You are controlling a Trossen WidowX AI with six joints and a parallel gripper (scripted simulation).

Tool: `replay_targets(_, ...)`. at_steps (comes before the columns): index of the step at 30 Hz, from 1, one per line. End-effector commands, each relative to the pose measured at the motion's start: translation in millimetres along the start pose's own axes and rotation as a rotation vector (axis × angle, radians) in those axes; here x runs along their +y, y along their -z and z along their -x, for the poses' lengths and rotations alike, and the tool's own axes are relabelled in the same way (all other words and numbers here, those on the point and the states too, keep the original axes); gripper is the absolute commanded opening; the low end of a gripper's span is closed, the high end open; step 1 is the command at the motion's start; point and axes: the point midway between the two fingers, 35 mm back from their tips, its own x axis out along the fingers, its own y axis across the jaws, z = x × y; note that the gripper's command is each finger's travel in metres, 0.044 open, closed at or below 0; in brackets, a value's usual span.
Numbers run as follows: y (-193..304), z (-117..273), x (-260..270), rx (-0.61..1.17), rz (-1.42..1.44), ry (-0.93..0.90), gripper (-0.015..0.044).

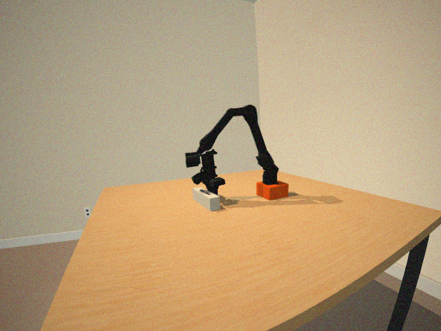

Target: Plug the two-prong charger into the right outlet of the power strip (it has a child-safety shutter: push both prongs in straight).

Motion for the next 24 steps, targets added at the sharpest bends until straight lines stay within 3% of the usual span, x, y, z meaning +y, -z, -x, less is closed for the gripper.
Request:
replay_targets(1, -10.7, -0.5, 0.2, -0.023, -0.001, -0.001, 0.0000)
replay_targets(24, -14.8, 0.0, 0.2, -0.023, -0.001, -0.001, 0.0000)
